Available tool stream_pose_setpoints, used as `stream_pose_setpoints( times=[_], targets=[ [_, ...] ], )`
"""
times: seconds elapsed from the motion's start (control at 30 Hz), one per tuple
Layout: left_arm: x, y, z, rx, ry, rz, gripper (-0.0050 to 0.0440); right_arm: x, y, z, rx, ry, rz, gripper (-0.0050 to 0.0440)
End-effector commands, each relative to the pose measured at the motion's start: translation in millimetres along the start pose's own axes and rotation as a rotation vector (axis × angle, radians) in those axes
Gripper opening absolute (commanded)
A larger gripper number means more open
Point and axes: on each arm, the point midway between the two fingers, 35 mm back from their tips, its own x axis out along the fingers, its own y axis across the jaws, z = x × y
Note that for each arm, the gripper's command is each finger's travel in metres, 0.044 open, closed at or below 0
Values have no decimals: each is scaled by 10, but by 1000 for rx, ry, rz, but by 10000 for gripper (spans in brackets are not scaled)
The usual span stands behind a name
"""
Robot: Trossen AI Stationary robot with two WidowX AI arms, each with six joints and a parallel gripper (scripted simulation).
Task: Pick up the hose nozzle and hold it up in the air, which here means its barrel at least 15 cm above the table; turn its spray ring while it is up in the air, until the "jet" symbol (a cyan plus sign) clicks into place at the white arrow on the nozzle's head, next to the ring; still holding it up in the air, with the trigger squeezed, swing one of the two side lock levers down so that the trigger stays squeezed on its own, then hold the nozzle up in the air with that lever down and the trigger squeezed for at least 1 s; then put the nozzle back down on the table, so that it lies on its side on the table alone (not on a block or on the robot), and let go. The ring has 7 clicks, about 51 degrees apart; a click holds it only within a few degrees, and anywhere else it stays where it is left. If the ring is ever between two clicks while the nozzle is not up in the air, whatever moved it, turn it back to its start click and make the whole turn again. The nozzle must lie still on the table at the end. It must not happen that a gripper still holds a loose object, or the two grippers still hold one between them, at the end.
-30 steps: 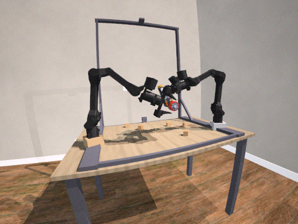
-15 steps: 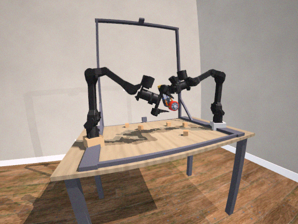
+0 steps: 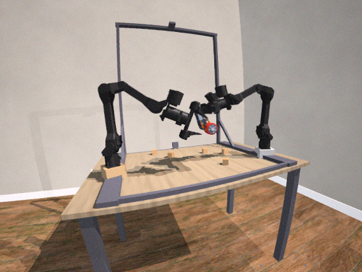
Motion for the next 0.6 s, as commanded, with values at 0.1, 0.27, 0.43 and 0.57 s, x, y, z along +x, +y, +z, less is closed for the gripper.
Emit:
stream_pose_setpoints(
  times=[0.1,0.27,0.43,0.57],
  targets=[
    [-57,-2,185,4,-49,-2,170,-136,-59,6,-7,-3,-17,408],
    [-57,-2,185,4,-49,-2,170,-202,-54,7,-7,-3,-16,408],
    [-57,-2,185,4,-49,-2,170,-287,-50,8,-7,-4,-16,408],
    [-57,-2,185,4,-49,-2,170,-303,-49,8,-7,-4,-16,408]
  ],
)
